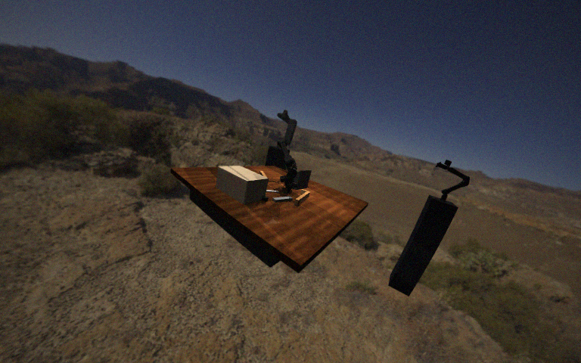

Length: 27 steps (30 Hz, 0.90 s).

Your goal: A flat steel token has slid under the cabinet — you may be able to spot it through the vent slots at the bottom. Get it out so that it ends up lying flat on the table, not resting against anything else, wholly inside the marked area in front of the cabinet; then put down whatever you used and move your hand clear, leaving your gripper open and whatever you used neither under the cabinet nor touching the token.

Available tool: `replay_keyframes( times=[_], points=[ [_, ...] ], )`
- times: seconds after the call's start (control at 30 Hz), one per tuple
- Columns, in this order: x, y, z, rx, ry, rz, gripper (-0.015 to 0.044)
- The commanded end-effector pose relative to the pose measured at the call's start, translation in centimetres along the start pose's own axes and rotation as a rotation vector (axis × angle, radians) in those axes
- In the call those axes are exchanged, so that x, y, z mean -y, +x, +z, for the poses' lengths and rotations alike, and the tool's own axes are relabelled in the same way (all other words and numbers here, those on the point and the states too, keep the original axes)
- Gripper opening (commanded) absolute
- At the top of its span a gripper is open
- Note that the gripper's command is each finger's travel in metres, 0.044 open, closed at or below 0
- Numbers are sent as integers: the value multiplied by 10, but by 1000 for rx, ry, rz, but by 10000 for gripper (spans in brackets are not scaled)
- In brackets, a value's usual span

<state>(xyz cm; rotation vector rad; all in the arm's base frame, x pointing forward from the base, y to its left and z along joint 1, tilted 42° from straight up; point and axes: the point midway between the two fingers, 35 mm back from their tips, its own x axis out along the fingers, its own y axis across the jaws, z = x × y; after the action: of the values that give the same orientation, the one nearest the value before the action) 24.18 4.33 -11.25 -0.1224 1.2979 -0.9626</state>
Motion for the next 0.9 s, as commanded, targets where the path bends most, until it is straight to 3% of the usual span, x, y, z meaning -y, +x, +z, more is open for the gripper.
replay_keyframes(
  times=[0.0,0.87],
  points=[
    [-8,-1,-3,0,-1,6,0],
    [-33,-2,-21,0,-1,9,0]
  ],
)
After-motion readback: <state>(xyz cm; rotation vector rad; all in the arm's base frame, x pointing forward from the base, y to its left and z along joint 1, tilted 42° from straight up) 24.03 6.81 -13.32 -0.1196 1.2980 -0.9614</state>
